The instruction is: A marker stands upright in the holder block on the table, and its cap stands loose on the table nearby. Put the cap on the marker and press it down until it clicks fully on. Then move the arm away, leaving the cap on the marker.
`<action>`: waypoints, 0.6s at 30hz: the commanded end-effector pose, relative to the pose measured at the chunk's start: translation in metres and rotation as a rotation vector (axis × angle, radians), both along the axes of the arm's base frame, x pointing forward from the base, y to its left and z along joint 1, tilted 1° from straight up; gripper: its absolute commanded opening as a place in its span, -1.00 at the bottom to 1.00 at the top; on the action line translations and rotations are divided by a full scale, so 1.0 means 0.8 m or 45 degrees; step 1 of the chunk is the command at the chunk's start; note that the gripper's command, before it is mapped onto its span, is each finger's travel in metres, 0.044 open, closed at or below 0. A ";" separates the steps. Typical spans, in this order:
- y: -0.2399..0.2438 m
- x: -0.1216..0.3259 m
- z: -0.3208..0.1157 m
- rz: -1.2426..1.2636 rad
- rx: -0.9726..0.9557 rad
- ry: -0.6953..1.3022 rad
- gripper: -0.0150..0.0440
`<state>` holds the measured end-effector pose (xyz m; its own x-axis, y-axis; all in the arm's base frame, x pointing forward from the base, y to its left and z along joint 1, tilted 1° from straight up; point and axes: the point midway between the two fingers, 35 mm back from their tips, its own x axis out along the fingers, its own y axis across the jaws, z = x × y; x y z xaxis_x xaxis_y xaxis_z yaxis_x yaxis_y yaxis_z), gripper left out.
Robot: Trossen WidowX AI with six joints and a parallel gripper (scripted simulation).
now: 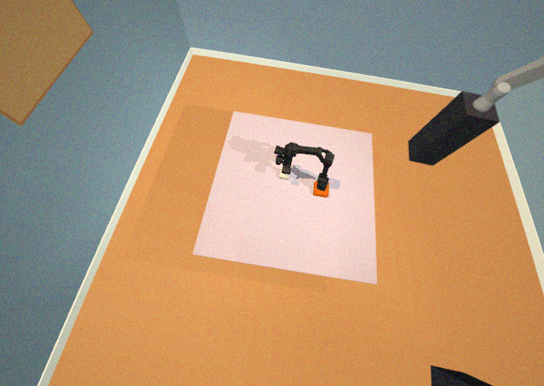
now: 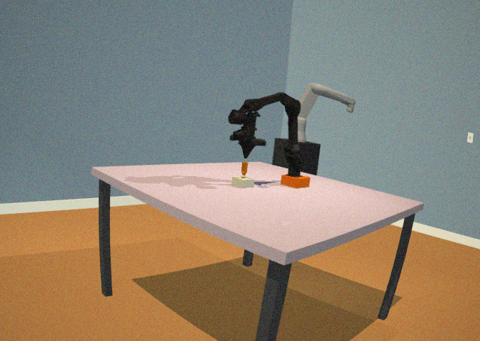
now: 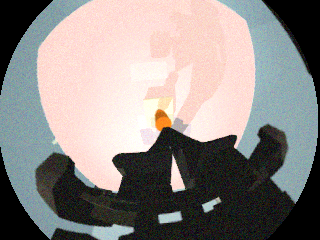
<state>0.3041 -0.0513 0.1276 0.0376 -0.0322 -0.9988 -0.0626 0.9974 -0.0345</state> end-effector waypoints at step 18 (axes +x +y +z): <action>-0.001 0.001 -0.037 -0.003 0.003 0.005 -0.49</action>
